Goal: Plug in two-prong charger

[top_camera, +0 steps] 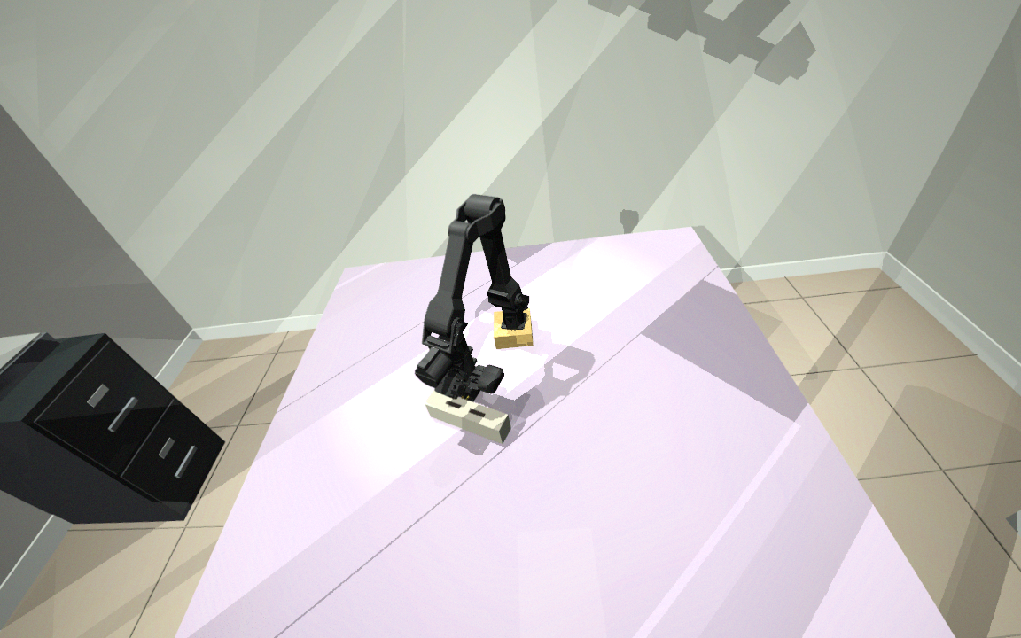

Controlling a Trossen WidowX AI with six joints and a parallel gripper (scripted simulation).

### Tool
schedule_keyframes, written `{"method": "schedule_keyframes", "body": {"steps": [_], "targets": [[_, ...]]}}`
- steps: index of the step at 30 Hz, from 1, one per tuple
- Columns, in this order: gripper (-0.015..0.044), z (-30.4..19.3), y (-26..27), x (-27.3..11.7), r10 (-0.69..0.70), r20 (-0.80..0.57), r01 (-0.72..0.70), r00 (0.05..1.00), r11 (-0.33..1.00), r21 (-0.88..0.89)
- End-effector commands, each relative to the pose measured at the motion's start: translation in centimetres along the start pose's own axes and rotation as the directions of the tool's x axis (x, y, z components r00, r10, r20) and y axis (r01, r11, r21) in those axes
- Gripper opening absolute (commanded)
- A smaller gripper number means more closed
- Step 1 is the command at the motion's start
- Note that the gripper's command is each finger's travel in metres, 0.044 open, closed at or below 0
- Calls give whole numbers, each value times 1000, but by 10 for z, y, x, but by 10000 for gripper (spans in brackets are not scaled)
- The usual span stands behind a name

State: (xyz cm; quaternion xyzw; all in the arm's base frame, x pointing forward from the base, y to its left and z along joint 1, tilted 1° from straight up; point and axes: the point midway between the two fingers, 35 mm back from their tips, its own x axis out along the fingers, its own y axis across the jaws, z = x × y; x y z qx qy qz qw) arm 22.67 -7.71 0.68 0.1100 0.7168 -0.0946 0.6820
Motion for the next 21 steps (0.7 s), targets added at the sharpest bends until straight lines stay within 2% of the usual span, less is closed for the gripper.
{"method": "schedule_keyframes", "body": {"steps": [1,21], "targets": [[0,2,-1,0,-5,4,5,1000,1000,-7],[0,4,-1,-1,-5,4,5,1000,1000,-7]]}}
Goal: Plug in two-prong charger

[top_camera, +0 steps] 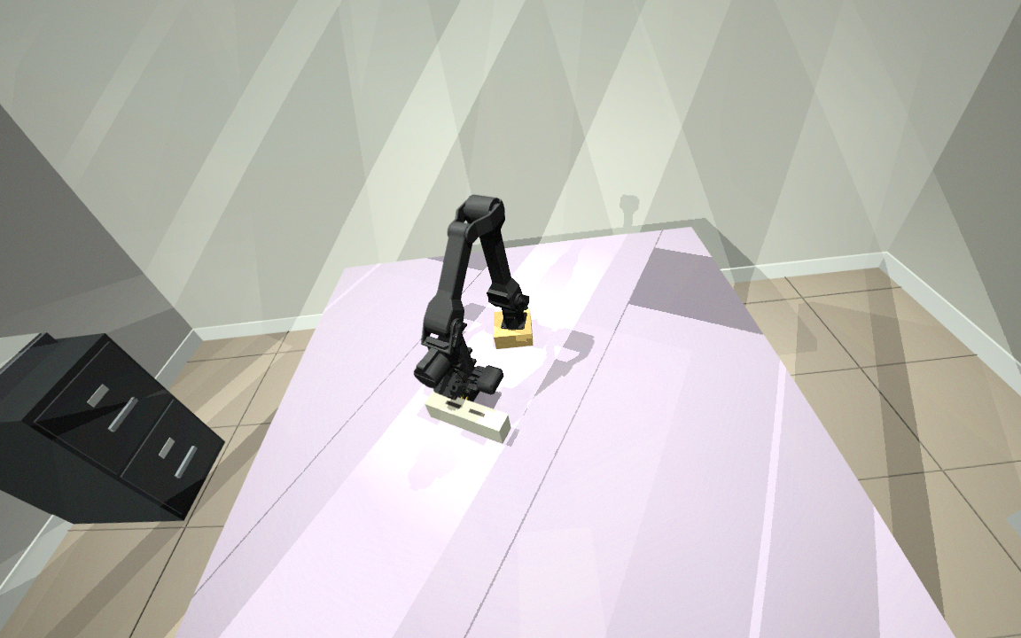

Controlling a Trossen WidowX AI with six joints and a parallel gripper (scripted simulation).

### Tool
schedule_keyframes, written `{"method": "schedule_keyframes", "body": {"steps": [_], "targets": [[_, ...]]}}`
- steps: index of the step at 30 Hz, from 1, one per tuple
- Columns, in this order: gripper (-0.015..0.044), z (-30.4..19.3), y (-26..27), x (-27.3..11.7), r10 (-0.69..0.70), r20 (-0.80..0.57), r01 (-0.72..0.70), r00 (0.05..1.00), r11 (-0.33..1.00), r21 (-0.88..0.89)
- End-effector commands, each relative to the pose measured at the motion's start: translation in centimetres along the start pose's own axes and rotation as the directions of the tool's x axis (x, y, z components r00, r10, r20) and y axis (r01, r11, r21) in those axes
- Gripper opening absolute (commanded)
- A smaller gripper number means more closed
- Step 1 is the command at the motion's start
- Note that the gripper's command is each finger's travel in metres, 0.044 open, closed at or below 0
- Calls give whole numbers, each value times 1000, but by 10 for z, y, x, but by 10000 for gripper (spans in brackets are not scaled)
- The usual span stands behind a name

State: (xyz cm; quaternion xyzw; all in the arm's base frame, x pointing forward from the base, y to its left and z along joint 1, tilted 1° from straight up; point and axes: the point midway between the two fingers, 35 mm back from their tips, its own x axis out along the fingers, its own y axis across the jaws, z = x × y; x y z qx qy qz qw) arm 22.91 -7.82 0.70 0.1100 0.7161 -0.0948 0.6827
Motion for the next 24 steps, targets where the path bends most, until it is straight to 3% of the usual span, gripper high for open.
{"method": "schedule_keyframes", "body": {"steps": [1,24], "targets": [[0,2,-1,-1,-5,2,5,1000,1000,-7],[0,6,-1,-1,-5,2,5,1000,1000,-7]]}}
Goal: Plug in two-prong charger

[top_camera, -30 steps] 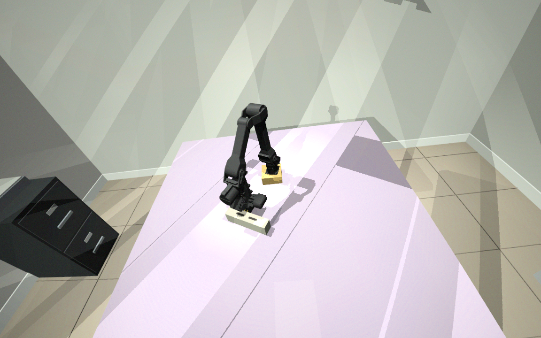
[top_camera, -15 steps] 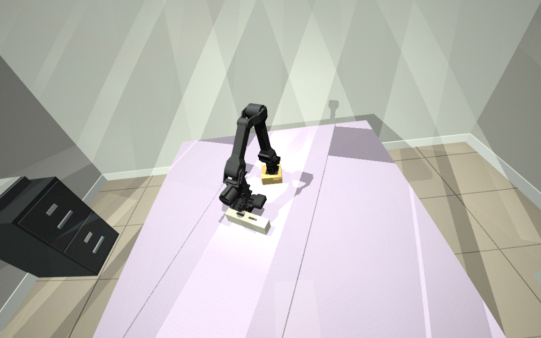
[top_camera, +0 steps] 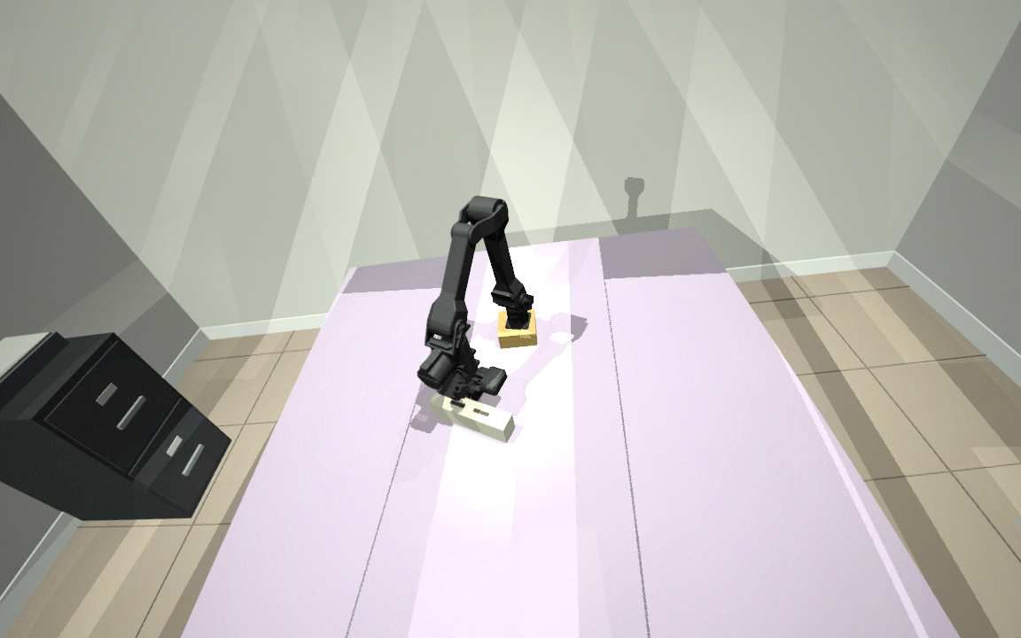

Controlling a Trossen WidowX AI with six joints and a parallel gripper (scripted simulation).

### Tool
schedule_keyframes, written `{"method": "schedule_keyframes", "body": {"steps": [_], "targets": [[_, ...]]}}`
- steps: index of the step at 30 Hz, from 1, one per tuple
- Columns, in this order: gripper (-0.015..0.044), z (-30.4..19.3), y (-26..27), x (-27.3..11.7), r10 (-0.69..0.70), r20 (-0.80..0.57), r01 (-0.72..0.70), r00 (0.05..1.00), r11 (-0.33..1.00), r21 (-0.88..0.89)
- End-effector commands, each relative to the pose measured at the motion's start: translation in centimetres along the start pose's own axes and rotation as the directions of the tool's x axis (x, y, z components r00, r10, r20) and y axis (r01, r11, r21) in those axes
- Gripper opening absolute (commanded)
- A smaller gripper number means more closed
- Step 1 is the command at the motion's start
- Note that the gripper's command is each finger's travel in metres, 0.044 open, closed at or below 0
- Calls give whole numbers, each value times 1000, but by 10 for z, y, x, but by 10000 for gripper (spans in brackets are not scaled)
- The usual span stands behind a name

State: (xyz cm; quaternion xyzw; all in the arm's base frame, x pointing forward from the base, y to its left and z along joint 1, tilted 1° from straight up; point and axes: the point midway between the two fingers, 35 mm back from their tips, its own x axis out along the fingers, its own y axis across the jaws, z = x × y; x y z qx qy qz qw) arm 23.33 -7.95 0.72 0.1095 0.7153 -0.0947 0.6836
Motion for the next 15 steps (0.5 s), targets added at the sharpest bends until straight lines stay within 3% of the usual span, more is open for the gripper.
{"method": "schedule_keyframes", "body": {"steps": [1,15], "targets": [[0,2,-1,-1,-4,0,4,1000,1000,-6],[0,3,-1,-1,-4,0,4,1000,1000,-6]]}}
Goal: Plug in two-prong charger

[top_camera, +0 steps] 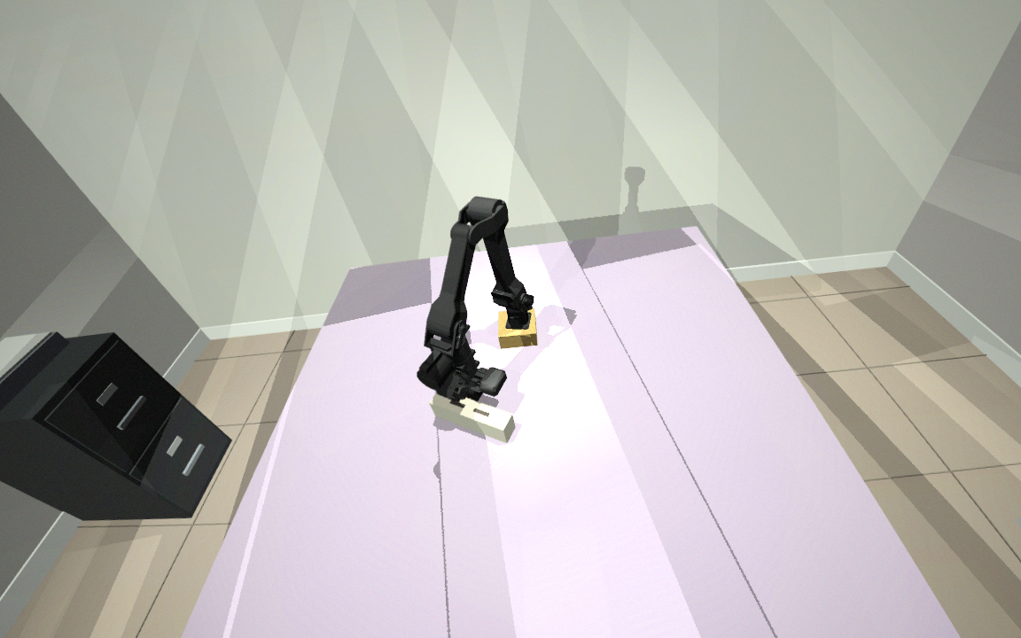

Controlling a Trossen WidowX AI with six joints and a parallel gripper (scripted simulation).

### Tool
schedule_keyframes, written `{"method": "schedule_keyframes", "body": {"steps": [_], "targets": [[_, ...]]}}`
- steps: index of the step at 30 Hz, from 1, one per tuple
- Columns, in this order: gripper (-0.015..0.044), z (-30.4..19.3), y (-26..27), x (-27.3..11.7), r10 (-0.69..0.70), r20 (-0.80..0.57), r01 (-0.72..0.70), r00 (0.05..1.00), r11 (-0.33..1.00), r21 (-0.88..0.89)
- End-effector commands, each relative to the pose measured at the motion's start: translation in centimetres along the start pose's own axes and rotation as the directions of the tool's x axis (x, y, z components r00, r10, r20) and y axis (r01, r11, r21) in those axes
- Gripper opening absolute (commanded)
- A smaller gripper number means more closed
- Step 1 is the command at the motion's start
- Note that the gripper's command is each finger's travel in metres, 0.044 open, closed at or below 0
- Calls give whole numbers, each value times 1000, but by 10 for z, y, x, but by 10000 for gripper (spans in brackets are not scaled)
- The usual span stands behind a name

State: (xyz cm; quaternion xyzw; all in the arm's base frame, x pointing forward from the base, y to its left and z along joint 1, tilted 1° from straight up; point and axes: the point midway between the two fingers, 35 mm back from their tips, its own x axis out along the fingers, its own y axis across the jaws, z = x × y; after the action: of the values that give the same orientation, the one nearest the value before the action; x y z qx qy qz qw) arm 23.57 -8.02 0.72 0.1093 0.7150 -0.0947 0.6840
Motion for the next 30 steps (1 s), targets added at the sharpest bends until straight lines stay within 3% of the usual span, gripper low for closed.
{"method": "schedule_keyframes", "body": {"steps": [1,30], "targets": [[0,1,-1,0,-4,-1,4,1000,1000,-6],[0,10,-1,-1,-4,0,4,1000,1000,-6]]}}
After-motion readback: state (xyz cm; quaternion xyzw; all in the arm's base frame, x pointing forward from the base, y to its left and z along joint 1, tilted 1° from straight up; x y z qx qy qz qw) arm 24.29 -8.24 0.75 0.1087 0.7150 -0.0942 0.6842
